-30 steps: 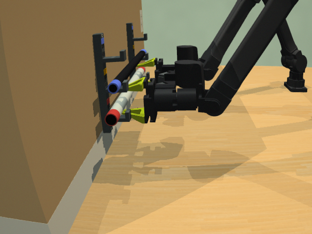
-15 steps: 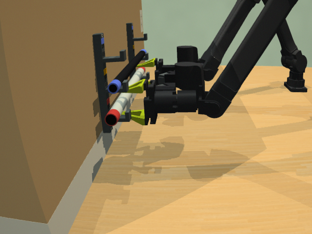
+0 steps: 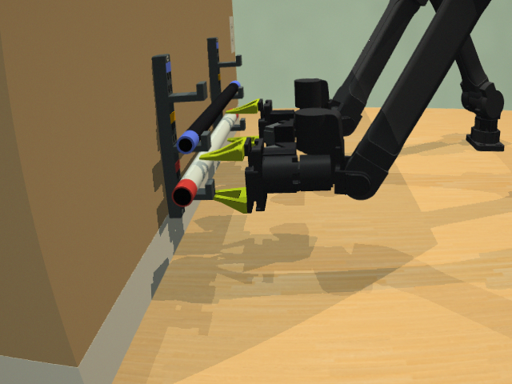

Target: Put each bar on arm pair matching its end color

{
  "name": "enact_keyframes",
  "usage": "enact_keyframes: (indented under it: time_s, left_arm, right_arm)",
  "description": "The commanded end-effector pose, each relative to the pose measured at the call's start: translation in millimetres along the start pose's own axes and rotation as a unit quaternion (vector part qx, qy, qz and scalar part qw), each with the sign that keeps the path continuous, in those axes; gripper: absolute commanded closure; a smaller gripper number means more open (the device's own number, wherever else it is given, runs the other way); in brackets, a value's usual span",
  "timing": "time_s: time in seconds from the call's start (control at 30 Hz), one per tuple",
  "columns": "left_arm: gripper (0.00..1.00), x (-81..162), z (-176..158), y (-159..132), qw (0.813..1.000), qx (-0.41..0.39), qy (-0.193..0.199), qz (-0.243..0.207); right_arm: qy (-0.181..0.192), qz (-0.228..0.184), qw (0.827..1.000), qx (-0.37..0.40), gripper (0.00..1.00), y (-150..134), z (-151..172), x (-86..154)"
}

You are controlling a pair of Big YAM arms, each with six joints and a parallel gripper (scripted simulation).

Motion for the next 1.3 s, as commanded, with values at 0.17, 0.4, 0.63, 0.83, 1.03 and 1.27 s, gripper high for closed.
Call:
enact_keyframes:
  time_s: [0.17,0.4,0.63,0.83,1.03,1.27]
  left_arm:
    - [0.37,4.6,7.4,-0.9,1.0,0.002,0.019,0.004]
    - [0.37,13.7,10.1,0.1,1.0,0.002,0.021,0.003]
    - [0.37,20.2,12.0,0.8,1.0,0.003,0.023,0.002]
    - [0.37,28.0,17.1,2.2,1.0,0.004,0.028,0.001]
    - [0.37,35.8,22.2,3.6,0.999,0.005,0.033,-0.001]
    - [0.37,42.3,26.5,4.8,0.999,0.006,0.037,-0.002]
  right_arm:
    - [-0.022,-0.007,1.0,-0.009,0.36,10.4,-15.8,6.7]
    - [-0.022,-0.009,1.0,-0.009,0.36,12.6,-16.9,16.1]
    - [-0.021,-0.011,1.0,-0.009,0.36,14.2,-17.7,22.8]
    - [-0.025,-0.012,1.0,-0.011,0.36,15.3,-23.2,30.8]
    - [-0.028,-0.013,0.999,-0.013,0.36,16.4,-28.6,38.8]
    - [-0.03,-0.014,0.999,-0.014,0.36,17.0,-31.7,45.4]
Point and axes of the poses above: on each arm, the point where the finger pads meet when closed, its own x axis back along the fingers, its own z axis across the jaws, y = z × x, the point moved 6 cm from there along x, back along the fingers, and after that the axes turned 6 degrees about -x, right-handed, at the moved point
